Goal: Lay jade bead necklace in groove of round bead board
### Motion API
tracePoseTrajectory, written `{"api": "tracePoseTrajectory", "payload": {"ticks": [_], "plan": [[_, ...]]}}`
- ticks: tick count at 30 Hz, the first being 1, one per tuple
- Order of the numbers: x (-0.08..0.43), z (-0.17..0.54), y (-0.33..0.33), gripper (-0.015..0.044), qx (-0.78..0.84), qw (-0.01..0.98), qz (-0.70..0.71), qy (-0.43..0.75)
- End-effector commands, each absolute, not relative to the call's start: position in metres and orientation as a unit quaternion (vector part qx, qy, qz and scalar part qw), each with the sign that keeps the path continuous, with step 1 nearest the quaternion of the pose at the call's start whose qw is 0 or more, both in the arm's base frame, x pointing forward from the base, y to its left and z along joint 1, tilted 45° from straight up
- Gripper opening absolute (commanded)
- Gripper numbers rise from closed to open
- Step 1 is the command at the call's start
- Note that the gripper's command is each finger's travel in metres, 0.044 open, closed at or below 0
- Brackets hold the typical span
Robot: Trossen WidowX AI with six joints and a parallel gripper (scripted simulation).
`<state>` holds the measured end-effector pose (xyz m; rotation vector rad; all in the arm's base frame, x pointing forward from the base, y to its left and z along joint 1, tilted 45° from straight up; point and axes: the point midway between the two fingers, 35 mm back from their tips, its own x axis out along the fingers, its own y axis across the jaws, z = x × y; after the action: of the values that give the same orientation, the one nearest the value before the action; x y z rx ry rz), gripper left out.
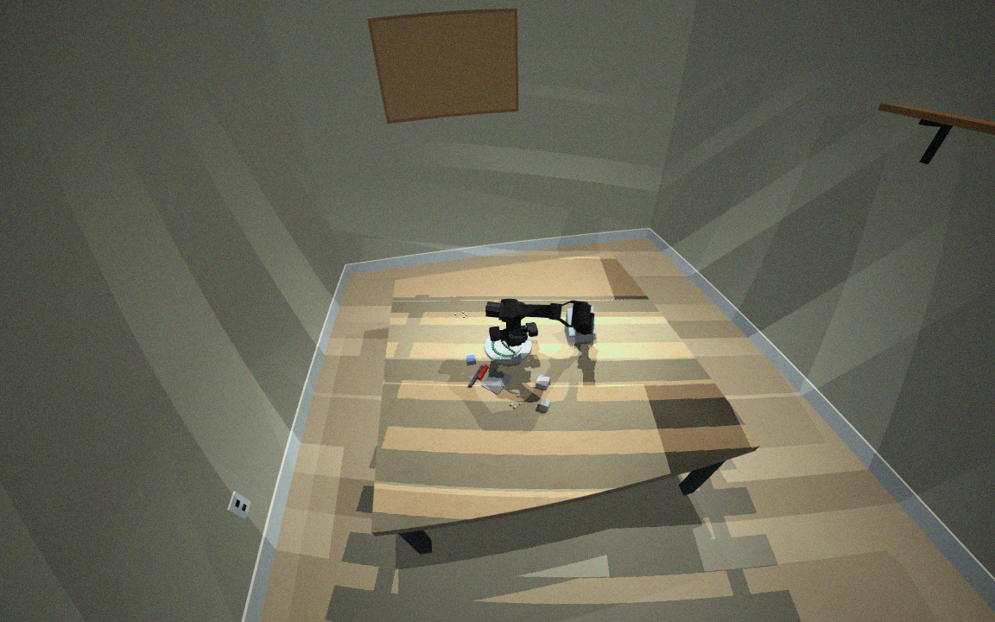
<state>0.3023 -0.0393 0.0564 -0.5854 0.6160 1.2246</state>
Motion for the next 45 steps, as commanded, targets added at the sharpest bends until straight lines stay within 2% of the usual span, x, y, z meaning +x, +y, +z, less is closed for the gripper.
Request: {"api": "tracePoseTrajectory", "payload": {"ticks": [1,34,39,45], "plan": [[0.303,0.046,-0.031,0.012,-0.263,0.731,0.563,0.282],[0.308,0.028,-0.014,0.012,-0.263,0.731,0.563,0.282],[0.309,0.03,-0.015,0.0,-0.269,0.731,0.561,0.28],[0.309,0.03,-0.015,0.0,-0.269,0.731,0.561,0.28]]}}
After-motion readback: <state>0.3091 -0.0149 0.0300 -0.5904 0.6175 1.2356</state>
